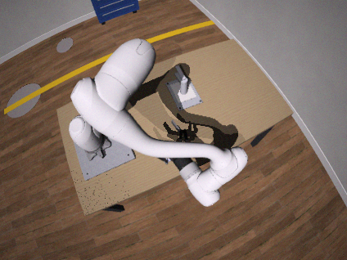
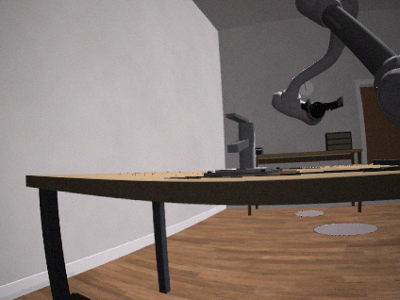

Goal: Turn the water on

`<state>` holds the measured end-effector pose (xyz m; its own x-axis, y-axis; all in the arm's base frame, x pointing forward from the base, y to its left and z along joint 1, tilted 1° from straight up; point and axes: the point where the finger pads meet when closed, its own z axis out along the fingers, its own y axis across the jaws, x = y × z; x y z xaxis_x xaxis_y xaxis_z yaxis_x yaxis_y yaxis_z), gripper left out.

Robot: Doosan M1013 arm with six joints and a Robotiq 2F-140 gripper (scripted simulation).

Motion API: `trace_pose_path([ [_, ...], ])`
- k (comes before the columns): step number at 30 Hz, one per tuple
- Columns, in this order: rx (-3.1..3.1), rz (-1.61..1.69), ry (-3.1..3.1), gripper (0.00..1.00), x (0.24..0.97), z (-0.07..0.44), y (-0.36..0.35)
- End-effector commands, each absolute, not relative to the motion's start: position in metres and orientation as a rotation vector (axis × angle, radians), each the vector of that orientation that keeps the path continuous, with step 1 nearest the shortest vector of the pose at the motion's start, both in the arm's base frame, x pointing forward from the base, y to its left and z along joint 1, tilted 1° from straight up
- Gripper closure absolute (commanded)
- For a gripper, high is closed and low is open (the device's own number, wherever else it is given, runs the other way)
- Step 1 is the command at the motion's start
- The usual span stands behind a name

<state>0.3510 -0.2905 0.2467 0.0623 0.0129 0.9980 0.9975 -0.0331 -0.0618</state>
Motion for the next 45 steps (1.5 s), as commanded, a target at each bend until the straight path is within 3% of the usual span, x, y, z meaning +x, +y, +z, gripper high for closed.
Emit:
trace_pose_path([
  [1,-1.272,-1.181,-1.158,0.00,0.351,0.247,-0.291],
  [21,-1.267,-1.176,-1.187,0.00,0.354,0.245,-0.287],
  [45,-0.631,-0.929,-2.246,0.00,0.467,0.178,-0.185],
])
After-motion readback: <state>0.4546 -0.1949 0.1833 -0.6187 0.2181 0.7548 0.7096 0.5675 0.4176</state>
